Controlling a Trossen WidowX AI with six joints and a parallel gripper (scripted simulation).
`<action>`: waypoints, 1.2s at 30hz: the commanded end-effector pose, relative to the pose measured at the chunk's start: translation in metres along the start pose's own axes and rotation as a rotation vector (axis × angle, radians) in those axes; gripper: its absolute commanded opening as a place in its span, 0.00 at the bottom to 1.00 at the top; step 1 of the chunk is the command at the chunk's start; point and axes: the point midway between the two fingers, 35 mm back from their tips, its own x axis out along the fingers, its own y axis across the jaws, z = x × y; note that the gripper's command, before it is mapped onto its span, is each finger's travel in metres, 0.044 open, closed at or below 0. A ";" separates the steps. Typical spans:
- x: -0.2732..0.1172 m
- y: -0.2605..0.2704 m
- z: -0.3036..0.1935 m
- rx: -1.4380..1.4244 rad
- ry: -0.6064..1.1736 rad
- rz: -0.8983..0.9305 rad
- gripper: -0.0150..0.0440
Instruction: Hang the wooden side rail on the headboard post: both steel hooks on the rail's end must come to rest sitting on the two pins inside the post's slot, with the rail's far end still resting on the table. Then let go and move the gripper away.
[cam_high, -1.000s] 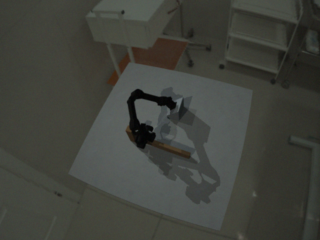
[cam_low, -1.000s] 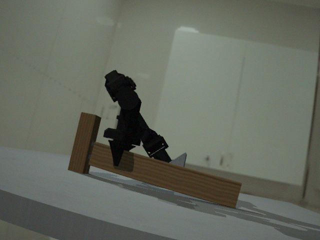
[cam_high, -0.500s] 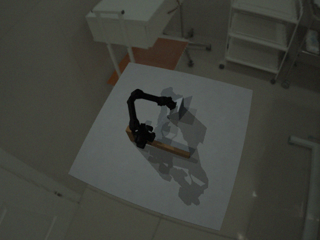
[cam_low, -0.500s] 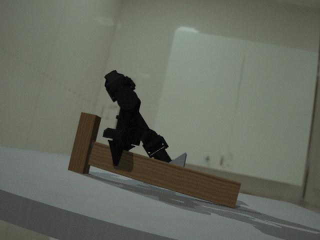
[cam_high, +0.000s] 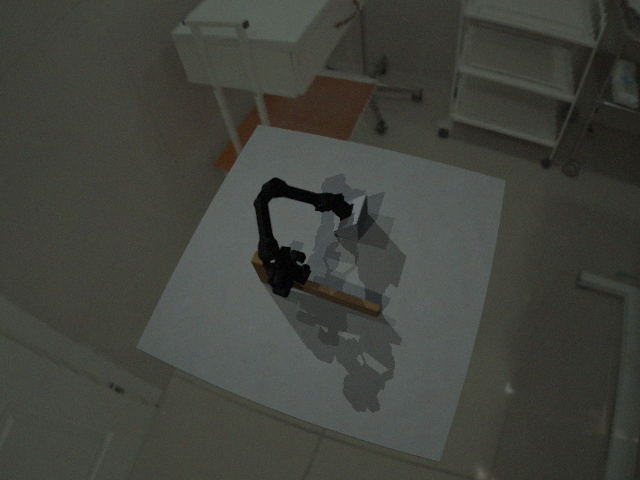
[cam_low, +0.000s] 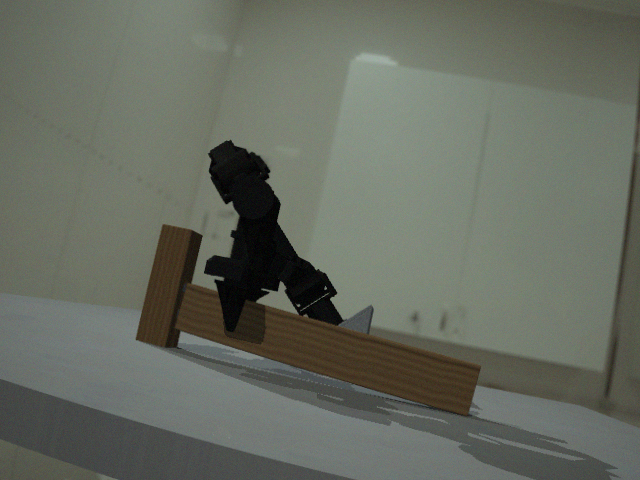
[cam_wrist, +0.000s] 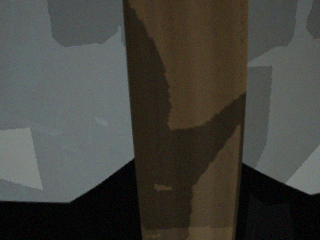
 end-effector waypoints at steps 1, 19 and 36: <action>-0.003 -0.002 -0.001 -0.002 0.000 -0.009 0.25; -0.003 -0.002 -0.003 -0.002 0.000 -0.009 0.25; -0.002 -0.002 -0.004 -0.002 0.001 -0.009 0.25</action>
